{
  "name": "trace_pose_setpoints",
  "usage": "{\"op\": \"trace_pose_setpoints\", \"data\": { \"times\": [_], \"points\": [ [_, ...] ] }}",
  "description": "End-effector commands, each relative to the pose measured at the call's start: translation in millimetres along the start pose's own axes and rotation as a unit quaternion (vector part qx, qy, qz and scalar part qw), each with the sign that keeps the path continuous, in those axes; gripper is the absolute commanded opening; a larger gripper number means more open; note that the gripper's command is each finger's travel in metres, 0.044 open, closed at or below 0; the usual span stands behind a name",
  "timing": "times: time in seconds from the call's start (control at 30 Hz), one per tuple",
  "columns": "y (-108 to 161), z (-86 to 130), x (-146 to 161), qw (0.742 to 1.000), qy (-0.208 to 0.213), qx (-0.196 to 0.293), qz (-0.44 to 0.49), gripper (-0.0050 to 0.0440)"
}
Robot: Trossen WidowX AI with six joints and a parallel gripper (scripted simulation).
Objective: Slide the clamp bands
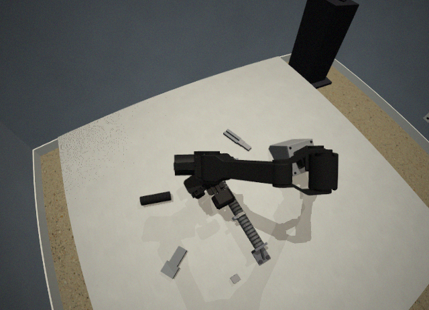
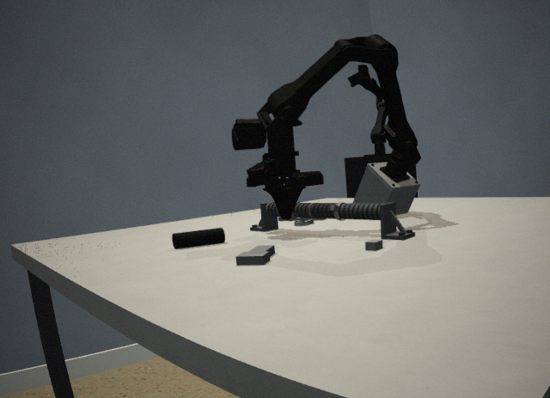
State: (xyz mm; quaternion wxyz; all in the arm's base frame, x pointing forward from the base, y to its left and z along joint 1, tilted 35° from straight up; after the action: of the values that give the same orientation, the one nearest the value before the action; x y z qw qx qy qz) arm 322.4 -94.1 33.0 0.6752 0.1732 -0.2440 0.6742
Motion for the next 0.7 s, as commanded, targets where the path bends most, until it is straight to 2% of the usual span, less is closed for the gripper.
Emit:
{"op": "trace_pose_setpoints", "data": {
  "times": [0.0,0.67],
  "points": [
    [0.9,0.7,7.8,1.0,-0.002,-0.001,0.001,0.0],
    [1.5,0.9,27.2,1.0,-0.002,-0.001,0.001,0.0]
  ]
}}
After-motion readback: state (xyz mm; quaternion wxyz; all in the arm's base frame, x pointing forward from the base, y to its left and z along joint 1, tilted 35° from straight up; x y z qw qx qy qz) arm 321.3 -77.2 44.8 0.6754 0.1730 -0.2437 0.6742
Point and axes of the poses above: the point midway between the two fingers, 35 mm back from their tips, its own z axis back along the fingers, its own x axis across the jaws, y = z × x, the point moved 9 cm from there along z, back along the fingers, and after that the axes turned 2 degrees about -z, right-handed, at the moved point
